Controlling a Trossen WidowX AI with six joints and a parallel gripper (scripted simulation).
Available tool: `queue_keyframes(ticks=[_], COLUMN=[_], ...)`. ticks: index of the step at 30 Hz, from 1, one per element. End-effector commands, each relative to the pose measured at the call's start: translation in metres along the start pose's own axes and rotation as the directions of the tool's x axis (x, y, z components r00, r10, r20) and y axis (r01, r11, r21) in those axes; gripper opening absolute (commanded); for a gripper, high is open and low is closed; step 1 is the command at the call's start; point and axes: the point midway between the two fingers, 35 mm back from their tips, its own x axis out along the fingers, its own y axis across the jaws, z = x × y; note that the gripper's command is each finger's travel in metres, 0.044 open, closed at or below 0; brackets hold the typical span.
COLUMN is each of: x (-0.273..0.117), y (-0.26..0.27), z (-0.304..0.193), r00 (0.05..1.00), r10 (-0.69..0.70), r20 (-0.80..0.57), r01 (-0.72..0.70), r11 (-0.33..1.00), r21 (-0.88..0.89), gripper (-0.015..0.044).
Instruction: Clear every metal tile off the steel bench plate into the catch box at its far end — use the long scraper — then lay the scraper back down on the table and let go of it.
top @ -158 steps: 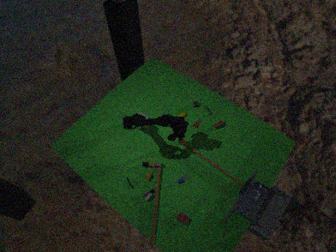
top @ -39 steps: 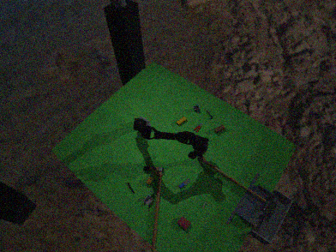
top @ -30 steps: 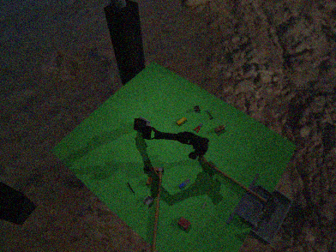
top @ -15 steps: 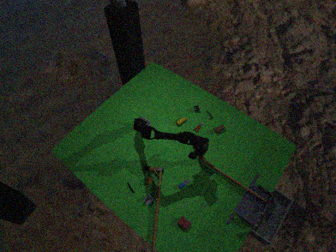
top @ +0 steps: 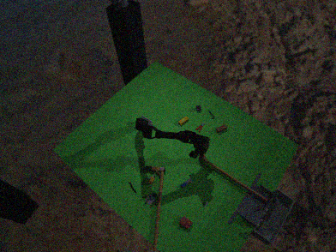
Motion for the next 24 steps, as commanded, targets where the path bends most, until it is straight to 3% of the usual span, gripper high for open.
queue_keyframes(ticks=[1,24], x=[-0.009,-0.035], y=[0.002,0.007], z=[-0.003,-0.027], r00=[1.000,1.000], r10=[0.003,0.007], r20=[0.006,0.004], r01=[-0.003,-0.007], r11=[1.000,1.000], r21=[0.002,0.002], gripper=[0.0000,0.0000])
